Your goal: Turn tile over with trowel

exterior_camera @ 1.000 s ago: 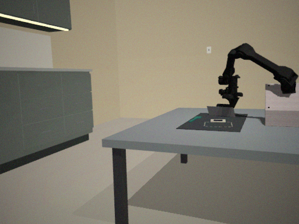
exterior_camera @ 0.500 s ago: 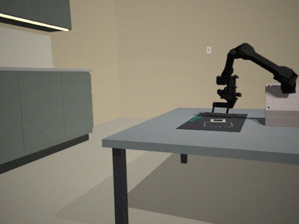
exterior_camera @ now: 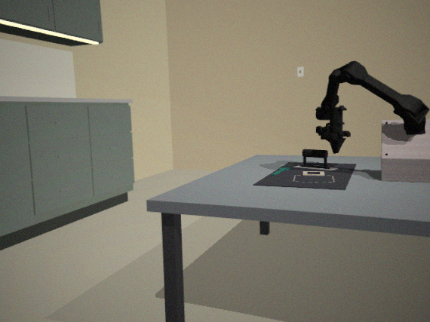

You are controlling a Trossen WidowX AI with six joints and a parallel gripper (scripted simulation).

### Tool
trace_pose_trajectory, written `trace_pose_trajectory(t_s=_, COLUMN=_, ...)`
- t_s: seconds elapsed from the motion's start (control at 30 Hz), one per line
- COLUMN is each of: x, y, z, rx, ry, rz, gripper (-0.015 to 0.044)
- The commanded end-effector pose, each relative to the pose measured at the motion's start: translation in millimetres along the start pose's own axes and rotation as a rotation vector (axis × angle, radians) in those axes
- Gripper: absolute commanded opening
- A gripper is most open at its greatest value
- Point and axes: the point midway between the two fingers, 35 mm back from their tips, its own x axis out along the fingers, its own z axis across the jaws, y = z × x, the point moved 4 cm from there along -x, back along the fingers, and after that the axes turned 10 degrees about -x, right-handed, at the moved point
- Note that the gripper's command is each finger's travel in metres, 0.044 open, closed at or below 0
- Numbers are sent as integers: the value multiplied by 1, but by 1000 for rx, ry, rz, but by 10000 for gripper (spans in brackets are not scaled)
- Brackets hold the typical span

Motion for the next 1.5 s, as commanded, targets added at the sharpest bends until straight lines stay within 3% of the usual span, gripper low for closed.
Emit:
trace_pose_trajectory(t_s=0.0, x=-5, y=7, z=-27, rx=3, ry=3, rz=6, gripper=100)
trace_pose_trajectory(t_s=0.17, x=-9, y=17, z=-52, rx=2, ry=-3, rz=10, gripper=100)
trace_pose_trajectory(t_s=0.67, x=-10, y=18, z=-50, rx=13, ry=-7, rz=4, gripper=100)
trace_pose_trajectory(t_s=0.8, x=-10, y=18, z=-50, rx=13, ry=-7, rz=4, gripper=0)
trace_pose_trajectory(t_s=1.3, x=-10, y=18, z=-50, rx=12, ry=-7, rz=4, gripper=0)
trace_pose_trajectory(t_s=1.43, x=-10, y=18, z=-50, rx=12, ry=-7, rz=4, gripper=100)
trace_pose_trajectory(t_s=1.47, x=-10, y=18, z=-50, rx=12, ry=-7, rz=4, gripper=100)
